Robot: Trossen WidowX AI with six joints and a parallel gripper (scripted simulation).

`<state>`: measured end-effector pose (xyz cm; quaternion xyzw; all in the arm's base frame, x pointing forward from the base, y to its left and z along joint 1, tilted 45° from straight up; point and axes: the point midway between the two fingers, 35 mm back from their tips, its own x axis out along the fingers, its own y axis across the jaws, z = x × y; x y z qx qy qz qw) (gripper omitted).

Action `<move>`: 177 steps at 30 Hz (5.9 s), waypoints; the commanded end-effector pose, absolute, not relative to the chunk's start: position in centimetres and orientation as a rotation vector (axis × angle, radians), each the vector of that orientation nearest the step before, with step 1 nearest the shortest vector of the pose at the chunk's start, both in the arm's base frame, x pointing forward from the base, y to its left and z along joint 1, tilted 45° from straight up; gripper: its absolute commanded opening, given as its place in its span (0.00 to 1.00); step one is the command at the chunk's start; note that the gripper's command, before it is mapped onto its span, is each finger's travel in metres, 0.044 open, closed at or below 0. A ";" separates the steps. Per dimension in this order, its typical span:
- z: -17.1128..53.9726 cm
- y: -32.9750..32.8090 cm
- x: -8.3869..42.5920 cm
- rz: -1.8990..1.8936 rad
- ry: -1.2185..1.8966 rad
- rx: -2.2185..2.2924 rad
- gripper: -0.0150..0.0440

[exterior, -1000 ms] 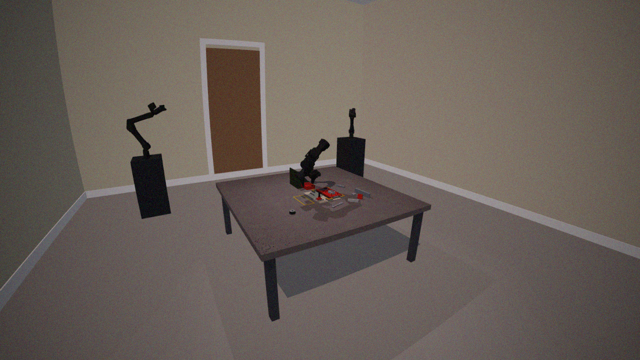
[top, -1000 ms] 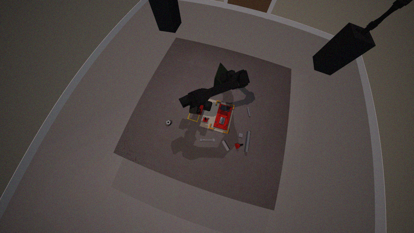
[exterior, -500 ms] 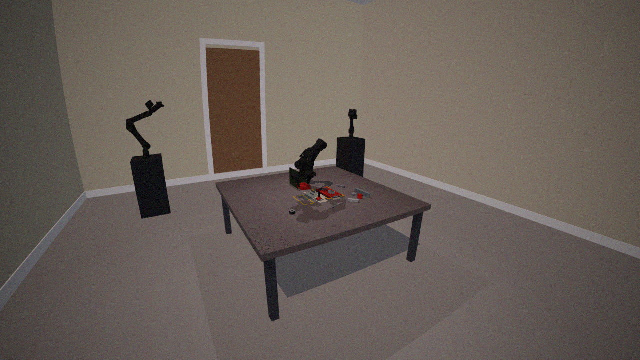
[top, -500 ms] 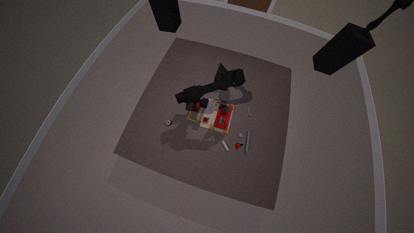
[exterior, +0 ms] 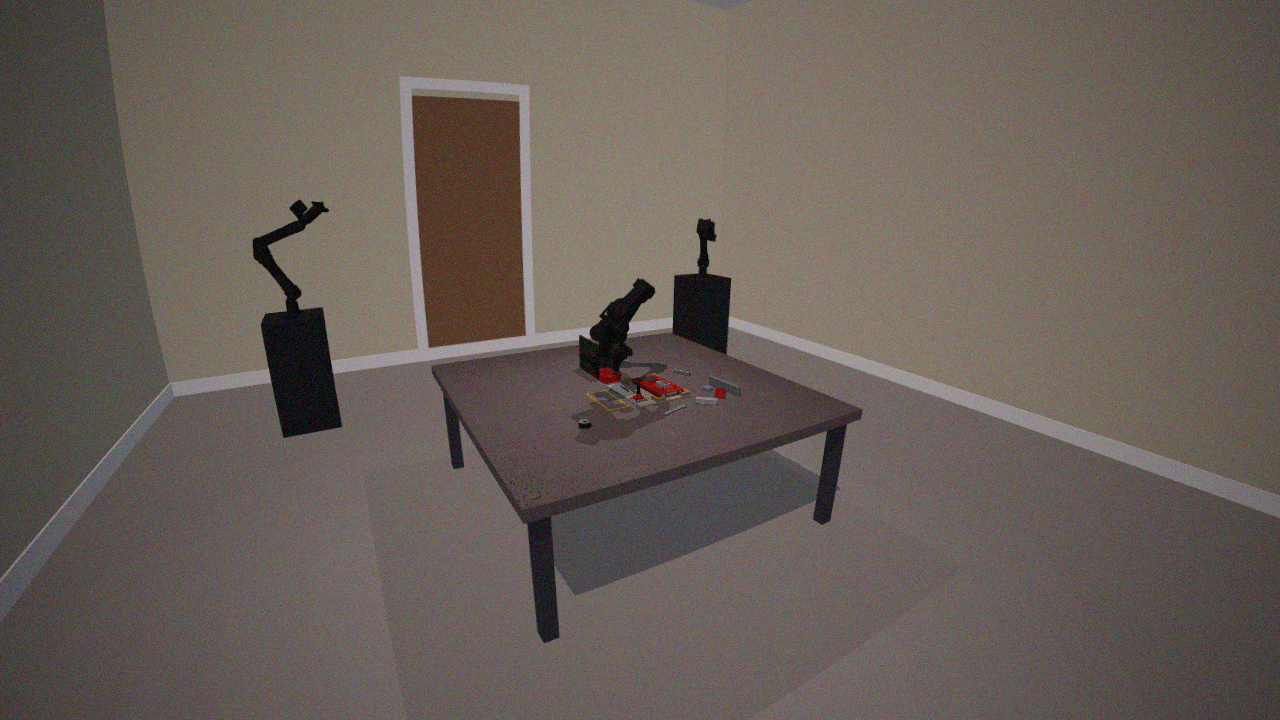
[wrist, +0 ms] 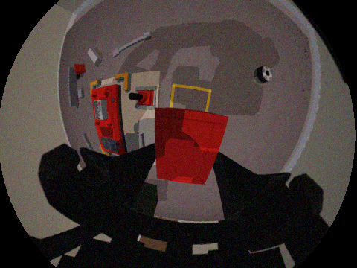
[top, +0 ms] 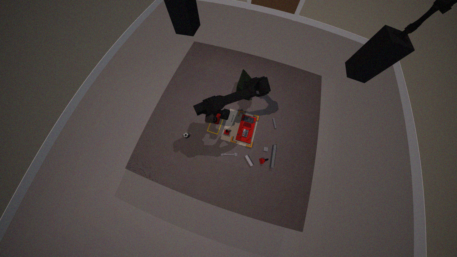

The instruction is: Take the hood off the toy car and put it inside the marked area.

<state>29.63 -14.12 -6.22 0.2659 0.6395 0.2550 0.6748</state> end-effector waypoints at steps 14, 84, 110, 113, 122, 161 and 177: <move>-7.1 -13.3 29.8 0.569 1.436 0.604 0.25; -10.6 -9.8 29.9 0.572 1.435 0.606 0.25; -11.5 -8.9 30.0 0.573 1.435 0.606 0.25; -11.6 -8.8 30.0 0.573 1.435 0.606 0.25; -11.9 -8.5 30.0 0.573 1.435 0.607 0.25; -7.0 -13.4 29.5 0.577 1.432 0.605 1.00; -7.0 -13.4 29.5 0.577 1.432 0.605 1.00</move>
